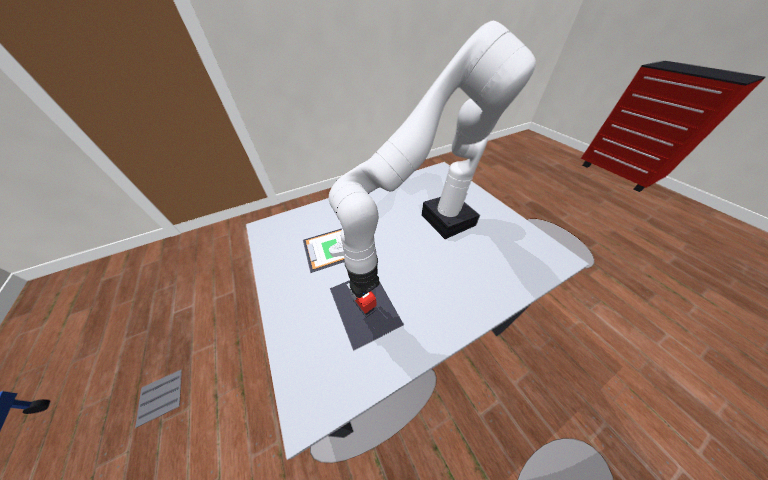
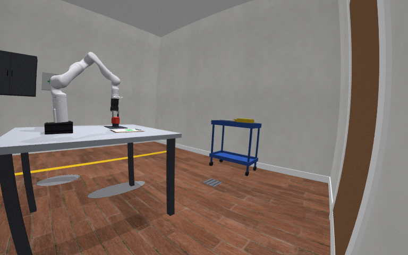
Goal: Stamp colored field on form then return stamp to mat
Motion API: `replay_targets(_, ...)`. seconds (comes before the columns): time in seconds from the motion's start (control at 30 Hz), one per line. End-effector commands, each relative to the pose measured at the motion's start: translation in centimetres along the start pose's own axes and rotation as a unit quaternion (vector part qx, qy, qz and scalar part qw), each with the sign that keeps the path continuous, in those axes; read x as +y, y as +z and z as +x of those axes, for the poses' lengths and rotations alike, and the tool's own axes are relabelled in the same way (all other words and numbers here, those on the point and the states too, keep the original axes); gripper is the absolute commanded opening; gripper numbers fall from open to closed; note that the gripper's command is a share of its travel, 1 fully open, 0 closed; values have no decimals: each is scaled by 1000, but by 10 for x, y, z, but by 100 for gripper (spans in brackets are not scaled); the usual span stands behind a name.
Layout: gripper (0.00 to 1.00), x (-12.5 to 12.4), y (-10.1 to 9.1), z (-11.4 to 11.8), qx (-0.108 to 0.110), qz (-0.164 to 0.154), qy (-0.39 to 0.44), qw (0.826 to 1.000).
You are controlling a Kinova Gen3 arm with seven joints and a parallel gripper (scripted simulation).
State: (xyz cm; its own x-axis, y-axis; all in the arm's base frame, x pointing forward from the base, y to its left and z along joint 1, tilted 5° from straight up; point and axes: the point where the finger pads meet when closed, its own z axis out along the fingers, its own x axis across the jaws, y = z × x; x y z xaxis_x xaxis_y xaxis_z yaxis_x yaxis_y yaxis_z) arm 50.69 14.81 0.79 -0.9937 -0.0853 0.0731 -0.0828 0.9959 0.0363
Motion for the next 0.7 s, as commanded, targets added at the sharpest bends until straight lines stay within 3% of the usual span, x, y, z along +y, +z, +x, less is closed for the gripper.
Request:
replay_targets(0.0, 100, 0, 0, 0, -1, 0, 0, 1000)
replay_targets(0.67, 100, 0, 4, 0, -1, 0, 0, 1000)
